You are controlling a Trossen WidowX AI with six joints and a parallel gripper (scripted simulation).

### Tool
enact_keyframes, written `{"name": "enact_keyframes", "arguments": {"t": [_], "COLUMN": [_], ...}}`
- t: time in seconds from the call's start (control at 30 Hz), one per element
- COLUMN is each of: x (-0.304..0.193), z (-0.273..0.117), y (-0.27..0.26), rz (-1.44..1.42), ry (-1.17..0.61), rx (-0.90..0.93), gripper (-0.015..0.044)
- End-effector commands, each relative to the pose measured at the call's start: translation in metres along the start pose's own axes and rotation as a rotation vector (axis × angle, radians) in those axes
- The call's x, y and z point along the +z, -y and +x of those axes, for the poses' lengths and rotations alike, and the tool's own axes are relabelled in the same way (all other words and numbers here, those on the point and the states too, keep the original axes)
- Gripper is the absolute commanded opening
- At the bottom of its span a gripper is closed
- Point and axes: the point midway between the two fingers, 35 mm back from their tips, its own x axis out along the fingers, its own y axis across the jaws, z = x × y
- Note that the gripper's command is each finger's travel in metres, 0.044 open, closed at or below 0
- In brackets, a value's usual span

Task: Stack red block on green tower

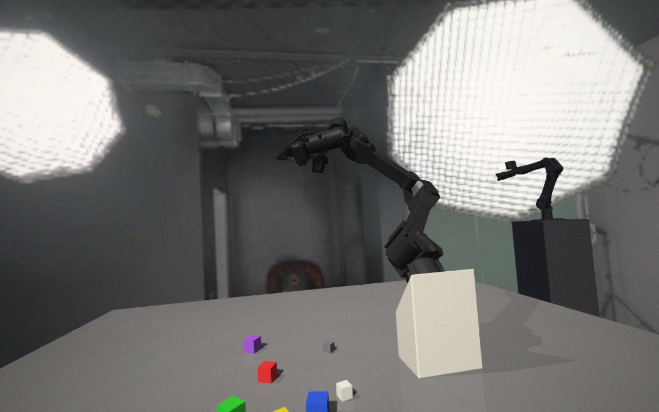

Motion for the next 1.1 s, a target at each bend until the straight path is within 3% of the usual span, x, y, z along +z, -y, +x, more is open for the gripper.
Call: {"name": "enact_keyframes", "arguments": {"t": [0.0, 0.5, 0.77, 1.07], "x": [-0.013, -0.006, 0.028, 0.083], "z": [0.024, 0.077, 0.068, 0.031], "y": [0.048, 0.260, 0.364, 0.455], "rz": [-0.181, -0.933, -1.317, -1.712], "ry": [0.018, 0.030, -0.038, -0.184], "rx": [-0.113, -0.636, -0.947, -1.323], "gripper": [0.0440, 0.0440, 0.0440, 0.0440]}}
